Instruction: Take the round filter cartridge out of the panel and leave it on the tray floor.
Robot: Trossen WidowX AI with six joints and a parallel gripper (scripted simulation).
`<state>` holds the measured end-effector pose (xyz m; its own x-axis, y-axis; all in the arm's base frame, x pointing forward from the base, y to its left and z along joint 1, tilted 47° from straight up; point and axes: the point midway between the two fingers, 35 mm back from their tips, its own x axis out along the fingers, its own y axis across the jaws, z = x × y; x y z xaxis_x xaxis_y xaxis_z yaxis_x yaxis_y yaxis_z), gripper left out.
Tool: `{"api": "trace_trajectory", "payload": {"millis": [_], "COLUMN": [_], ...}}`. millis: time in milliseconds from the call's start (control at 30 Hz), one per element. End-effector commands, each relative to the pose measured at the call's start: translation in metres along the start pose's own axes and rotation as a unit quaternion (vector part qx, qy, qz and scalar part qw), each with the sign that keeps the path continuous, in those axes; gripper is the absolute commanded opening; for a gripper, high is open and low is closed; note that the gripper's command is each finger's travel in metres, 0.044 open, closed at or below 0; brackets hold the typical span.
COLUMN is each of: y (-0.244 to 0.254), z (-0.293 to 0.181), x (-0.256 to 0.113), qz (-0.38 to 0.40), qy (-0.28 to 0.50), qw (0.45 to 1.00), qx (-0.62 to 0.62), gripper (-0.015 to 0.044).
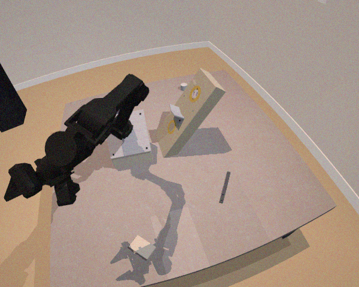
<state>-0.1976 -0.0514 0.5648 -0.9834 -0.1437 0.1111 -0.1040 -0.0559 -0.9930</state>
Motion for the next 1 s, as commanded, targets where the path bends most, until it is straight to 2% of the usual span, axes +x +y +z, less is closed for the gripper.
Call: {"api": "trace_trajectory", "payload": {"millis": [0, 333, 367, 667, 967], "y": [0.001, 0.039, 0.043, 0.08, 0.123], "z": [0.001, 0.093, 0.103, 0.193, 0.275], "x": [0.001, 0.008, 0.006, -0.034, -0.131], "qz": [0.001, 0.055, 0.061, 0.126, 0.208], "qy": [-0.003, -0.151, -0.166, -0.295, -0.428], "qw": [1.0, 0.984, 0.98, 0.937, 0.863], "qx": [0.002, 0.08, 0.086, 0.137, 0.167], "gripper": [0.0374, 0.0111, 0.0098, 0.0098, 0.0098]}}
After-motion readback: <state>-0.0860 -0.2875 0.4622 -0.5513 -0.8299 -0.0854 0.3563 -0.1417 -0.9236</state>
